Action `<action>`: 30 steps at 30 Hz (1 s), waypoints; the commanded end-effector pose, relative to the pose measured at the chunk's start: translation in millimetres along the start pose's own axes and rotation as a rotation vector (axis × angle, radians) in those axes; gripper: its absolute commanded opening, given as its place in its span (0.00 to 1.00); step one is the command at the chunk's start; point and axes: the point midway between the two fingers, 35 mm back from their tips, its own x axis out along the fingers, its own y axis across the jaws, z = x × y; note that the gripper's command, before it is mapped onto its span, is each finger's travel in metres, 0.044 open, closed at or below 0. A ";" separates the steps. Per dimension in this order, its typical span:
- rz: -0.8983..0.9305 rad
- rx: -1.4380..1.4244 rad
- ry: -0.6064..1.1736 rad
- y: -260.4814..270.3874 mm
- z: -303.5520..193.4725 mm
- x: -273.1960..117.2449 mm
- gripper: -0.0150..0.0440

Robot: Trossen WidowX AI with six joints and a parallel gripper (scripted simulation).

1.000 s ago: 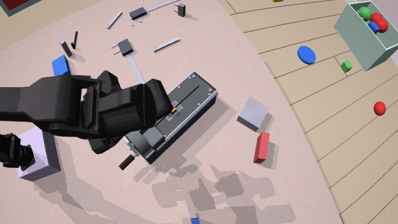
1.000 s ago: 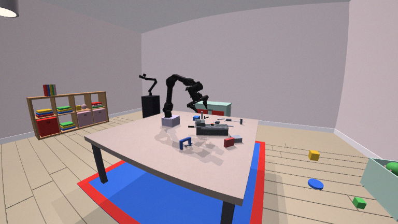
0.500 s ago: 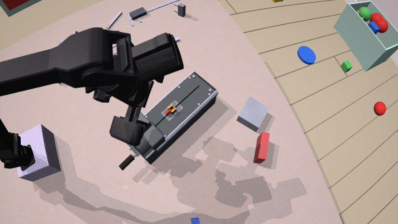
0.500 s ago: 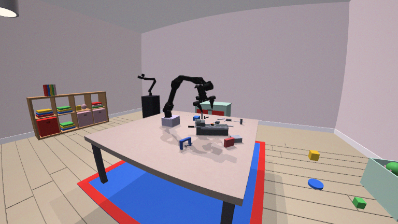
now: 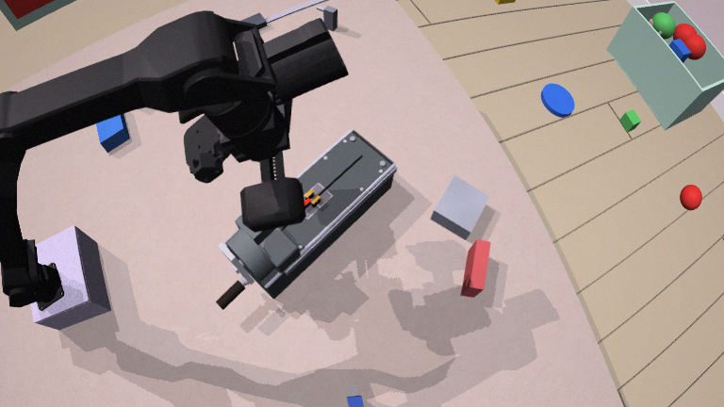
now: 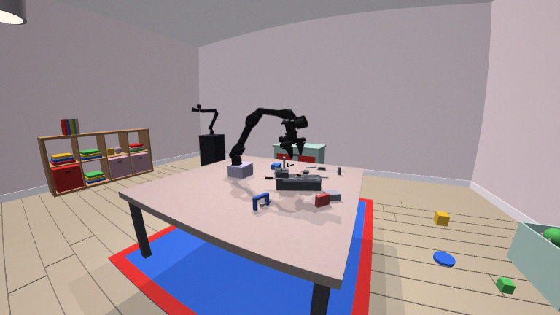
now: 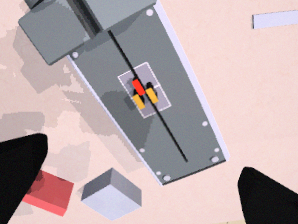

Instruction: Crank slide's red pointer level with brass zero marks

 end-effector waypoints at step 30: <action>-0.068 0.386 0.003 27.0 15.3 12.0 1.00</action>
